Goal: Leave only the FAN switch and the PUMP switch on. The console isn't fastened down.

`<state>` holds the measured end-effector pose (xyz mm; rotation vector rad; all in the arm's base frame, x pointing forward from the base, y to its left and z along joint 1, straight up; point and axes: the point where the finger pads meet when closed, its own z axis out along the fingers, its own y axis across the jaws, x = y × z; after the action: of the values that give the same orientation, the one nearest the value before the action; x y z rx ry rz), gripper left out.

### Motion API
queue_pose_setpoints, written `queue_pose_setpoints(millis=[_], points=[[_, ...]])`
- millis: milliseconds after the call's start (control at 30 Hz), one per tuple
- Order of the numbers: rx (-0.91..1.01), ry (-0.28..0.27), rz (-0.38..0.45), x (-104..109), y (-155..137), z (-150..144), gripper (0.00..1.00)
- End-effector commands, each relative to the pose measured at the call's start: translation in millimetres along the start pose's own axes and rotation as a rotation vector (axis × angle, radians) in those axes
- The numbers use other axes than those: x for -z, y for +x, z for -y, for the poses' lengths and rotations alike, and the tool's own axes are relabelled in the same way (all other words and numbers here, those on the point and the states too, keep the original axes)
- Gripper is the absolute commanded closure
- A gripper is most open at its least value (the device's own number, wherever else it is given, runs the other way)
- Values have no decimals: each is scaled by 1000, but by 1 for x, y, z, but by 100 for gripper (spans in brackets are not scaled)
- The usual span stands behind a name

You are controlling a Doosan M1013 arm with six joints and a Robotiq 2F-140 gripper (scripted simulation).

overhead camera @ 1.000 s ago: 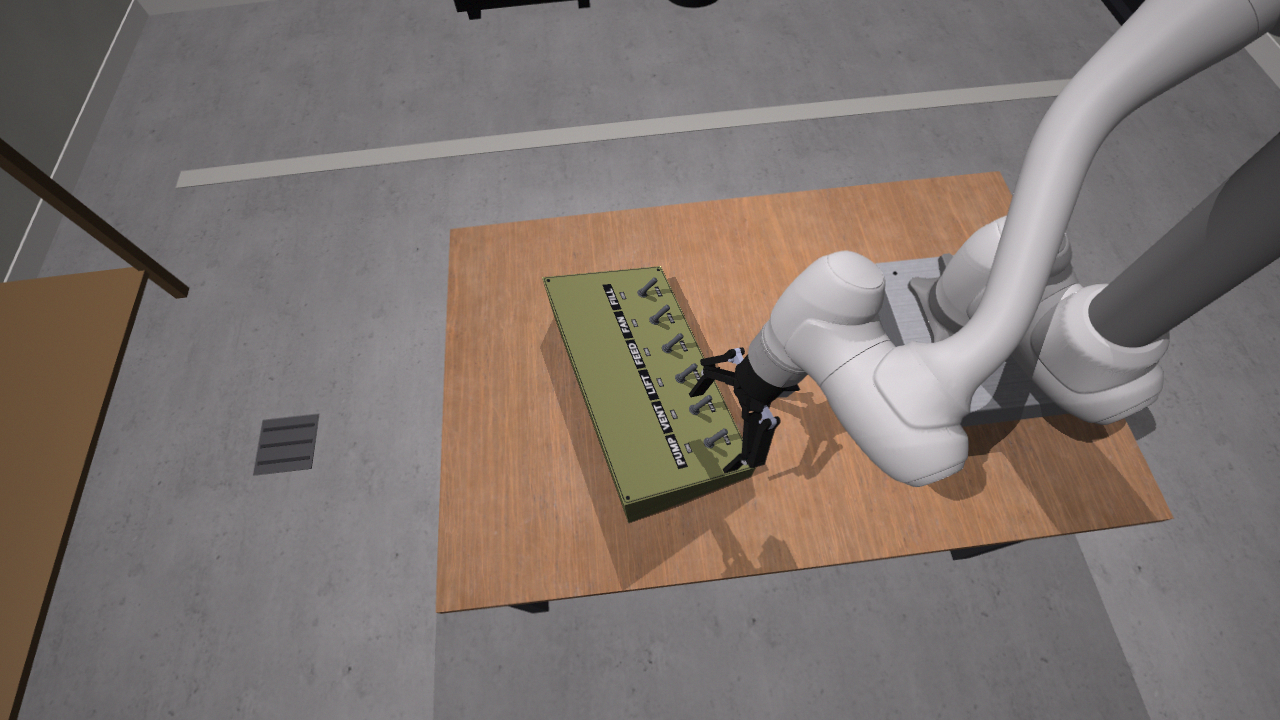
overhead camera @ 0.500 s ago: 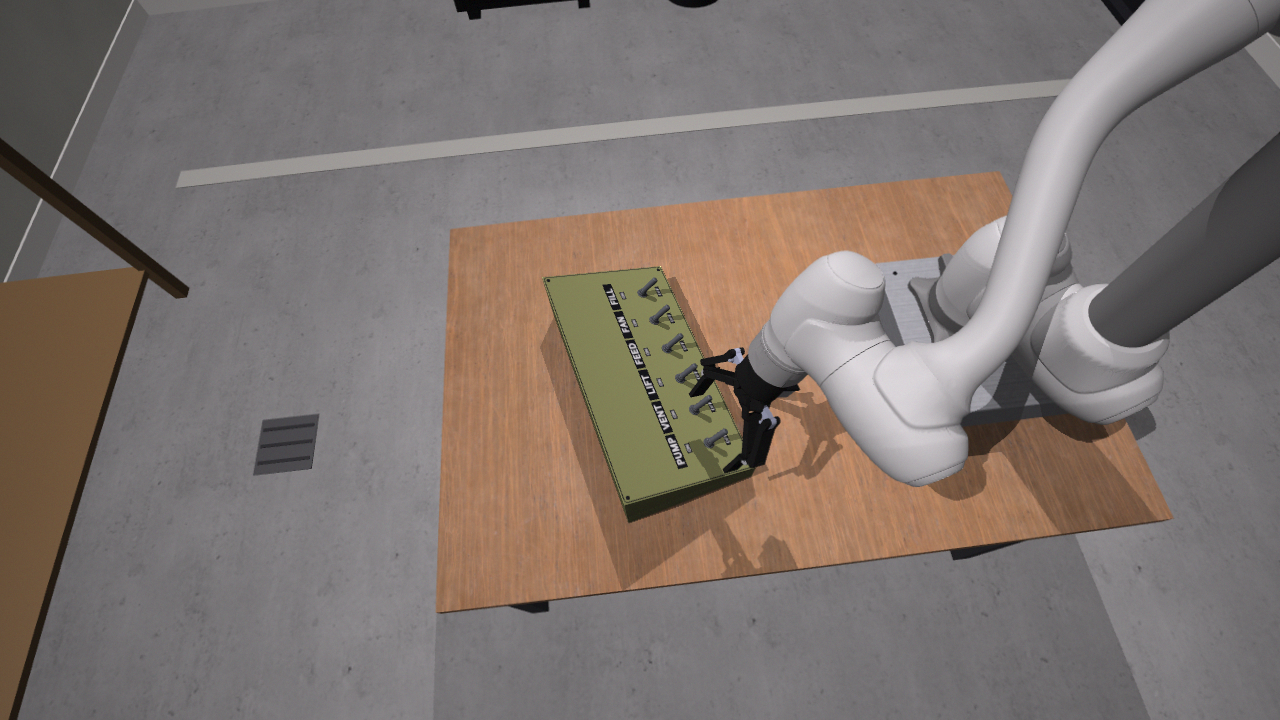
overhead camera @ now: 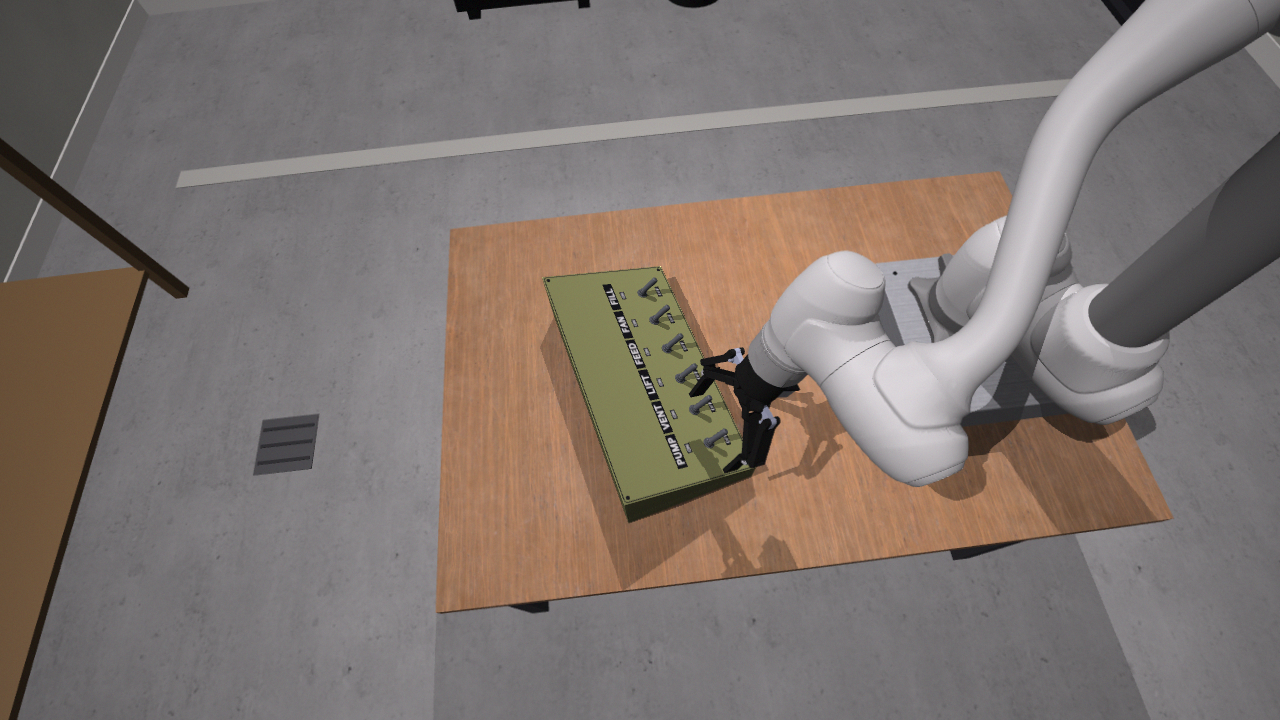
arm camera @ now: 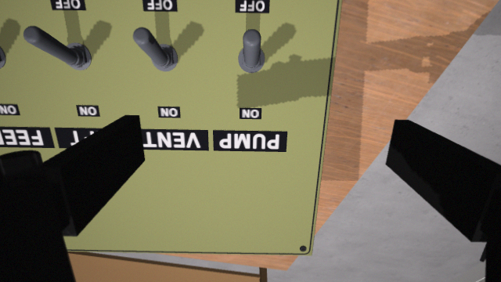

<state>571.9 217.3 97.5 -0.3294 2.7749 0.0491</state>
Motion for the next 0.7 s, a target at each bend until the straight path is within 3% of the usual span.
queue_pose_setpoints(millis=[0, 333, 667], points=[[0, 0, 1, 0, -1, 0, 0], [0, 0, 1, 0, 0, 7, 0], [0, 0, 1, 0, 0, 40, 0]])
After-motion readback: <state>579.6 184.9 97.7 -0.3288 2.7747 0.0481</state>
